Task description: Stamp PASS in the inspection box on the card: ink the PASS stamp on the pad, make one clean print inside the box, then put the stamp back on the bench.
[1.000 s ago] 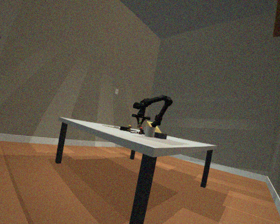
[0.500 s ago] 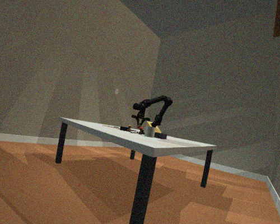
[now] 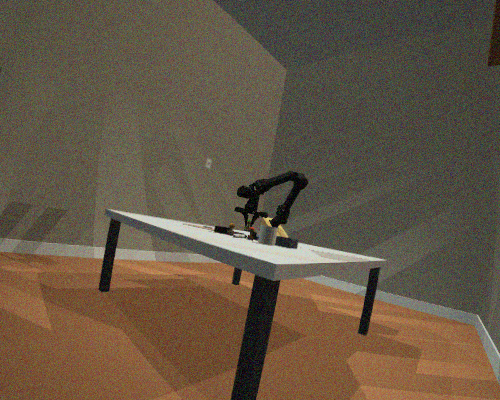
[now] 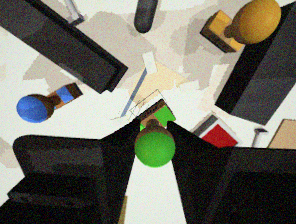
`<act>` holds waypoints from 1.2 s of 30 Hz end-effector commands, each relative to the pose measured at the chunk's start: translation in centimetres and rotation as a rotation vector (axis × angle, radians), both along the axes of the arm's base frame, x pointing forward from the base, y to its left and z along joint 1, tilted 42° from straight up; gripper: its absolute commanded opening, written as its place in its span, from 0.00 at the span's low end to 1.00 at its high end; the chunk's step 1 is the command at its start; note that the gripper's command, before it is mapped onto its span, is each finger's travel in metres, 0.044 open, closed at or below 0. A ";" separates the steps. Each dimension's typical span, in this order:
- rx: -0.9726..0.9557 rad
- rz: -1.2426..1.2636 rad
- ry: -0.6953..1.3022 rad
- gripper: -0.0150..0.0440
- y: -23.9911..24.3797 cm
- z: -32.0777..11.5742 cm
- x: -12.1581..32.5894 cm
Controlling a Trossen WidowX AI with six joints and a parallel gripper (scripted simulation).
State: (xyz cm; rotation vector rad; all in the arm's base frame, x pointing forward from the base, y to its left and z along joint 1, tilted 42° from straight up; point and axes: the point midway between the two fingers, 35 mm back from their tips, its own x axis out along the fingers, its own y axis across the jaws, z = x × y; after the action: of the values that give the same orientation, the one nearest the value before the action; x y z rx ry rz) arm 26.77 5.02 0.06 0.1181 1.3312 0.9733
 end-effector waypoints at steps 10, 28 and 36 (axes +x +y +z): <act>0.004 -0.002 0.004 0.25 0.7 -0.7 -0.3; 0.006 -0.002 0.003 0.25 1.5 -1.6 -0.5; 0.007 -0.003 0.002 0.25 1.9 -1.9 -0.6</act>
State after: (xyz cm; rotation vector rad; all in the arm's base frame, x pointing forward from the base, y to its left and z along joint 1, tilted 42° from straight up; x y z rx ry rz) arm 26.42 6.65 -1.64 0.1198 1.3264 0.9742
